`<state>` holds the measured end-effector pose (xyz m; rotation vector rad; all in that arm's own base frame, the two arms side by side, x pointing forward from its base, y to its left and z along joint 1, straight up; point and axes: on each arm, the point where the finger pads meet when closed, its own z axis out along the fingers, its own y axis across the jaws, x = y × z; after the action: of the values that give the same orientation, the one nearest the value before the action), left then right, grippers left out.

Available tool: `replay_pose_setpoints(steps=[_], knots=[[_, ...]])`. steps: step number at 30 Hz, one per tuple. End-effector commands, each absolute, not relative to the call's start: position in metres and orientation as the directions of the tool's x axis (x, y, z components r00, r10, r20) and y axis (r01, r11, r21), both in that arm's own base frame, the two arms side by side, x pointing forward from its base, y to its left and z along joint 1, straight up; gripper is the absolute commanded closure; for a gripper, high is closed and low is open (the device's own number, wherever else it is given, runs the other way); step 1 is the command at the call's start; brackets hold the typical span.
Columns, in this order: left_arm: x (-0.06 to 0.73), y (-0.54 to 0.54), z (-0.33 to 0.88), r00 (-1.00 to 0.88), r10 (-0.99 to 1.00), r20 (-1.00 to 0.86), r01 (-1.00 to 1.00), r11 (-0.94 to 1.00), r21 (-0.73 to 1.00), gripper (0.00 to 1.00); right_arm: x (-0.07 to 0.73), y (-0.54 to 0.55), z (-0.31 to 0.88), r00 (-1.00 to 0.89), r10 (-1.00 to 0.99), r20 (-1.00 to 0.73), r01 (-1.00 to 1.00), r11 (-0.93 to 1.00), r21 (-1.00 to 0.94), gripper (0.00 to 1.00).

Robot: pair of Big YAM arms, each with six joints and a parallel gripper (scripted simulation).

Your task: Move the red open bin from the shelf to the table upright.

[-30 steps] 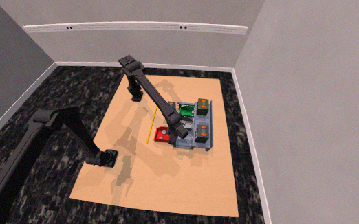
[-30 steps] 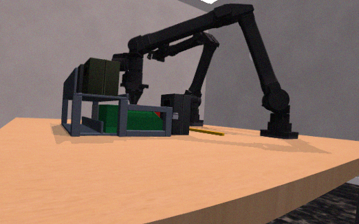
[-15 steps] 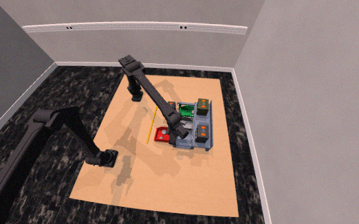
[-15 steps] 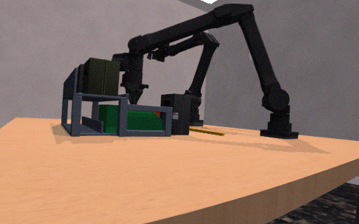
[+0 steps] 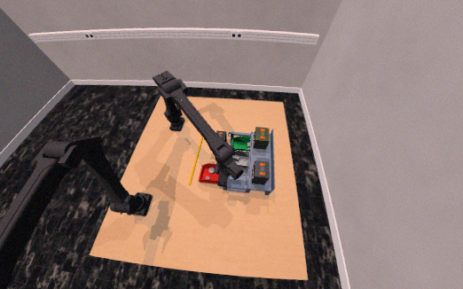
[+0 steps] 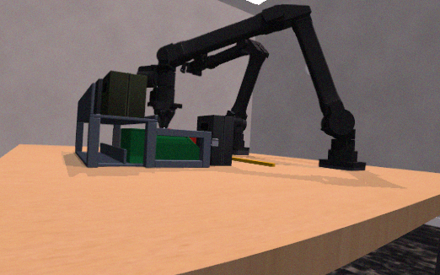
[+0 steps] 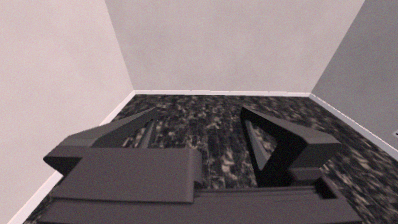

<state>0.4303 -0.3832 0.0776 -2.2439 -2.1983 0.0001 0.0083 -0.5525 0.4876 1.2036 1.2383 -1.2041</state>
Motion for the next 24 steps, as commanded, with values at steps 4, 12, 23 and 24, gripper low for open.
replay_pose_setpoints(steps=[4, 12, 23, 24], knots=[[0.4399, -0.3851, 0.0796, 0.016, 1.000, -0.010, 1.000, -0.016, 0.010, 0.93, 0.0027, -0.5449, 0.5005, 0.000, 0.000, -1.000, 1.000, 0.006, 0.000, 0.00], [0.4403, -0.3854, 0.0801, 0.016, 1.000, -0.010, 1.000, -0.016, 0.011, 0.93, 0.0027, -0.5449, 0.5005, 0.000, 0.000, -1.000, 1.000, 0.006, 0.000, 0.00], [0.4405, -0.3859, 0.0809, 0.016, 1.000, -0.011, 1.000, -0.016, 0.012, 0.94, 0.0027, -0.5449, 0.5005, 0.000, 0.000, -1.000, 1.000, 0.006, 0.000, 0.00], [0.4406, -0.3859, 0.0810, 0.016, 1.000, -0.011, 1.000, -0.016, 0.012, 0.94, 0.0027, -0.5449, 0.5005, 0.000, 0.000, -1.000, 1.000, 0.006, 0.000, 0.00]])
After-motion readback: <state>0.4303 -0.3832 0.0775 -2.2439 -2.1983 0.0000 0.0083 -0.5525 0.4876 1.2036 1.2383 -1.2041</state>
